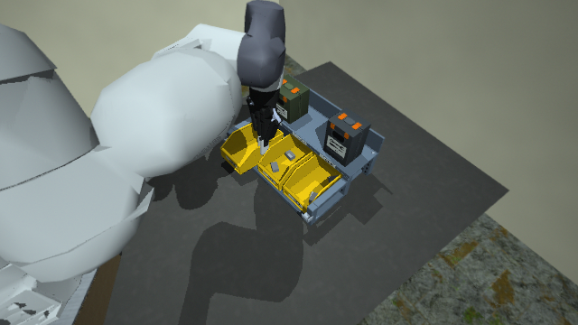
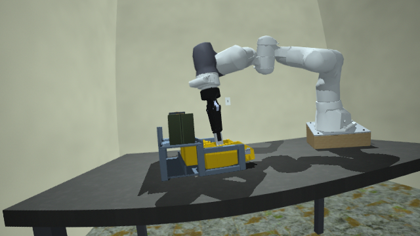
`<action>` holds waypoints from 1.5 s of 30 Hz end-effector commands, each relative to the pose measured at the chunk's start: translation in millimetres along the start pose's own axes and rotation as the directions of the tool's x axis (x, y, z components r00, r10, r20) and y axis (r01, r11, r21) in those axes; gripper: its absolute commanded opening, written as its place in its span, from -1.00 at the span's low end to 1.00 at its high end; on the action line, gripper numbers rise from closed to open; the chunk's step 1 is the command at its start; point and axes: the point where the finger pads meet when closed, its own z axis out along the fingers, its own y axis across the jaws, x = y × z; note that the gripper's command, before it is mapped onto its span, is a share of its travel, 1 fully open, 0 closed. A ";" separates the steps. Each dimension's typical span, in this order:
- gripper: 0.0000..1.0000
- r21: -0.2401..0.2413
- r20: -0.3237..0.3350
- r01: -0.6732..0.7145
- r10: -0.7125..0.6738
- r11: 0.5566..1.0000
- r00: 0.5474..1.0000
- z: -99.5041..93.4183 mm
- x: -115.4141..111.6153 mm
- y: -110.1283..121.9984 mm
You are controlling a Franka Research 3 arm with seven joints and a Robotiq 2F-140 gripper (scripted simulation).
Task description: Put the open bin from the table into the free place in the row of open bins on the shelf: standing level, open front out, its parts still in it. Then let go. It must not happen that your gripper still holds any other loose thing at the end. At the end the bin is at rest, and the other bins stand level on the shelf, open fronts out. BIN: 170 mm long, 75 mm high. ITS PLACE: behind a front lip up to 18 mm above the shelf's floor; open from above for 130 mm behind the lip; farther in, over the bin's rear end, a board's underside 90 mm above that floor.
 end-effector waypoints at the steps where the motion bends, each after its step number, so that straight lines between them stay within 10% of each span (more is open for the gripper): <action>1: -1.00 0.000 -0.005 -0.004 0.004 1.000 1.000 -0.6 1.1 1.2; 45: -0.88 0.000 -0.005 -0.004 0.004 1.000 1.000 -0.6 1.1 1.2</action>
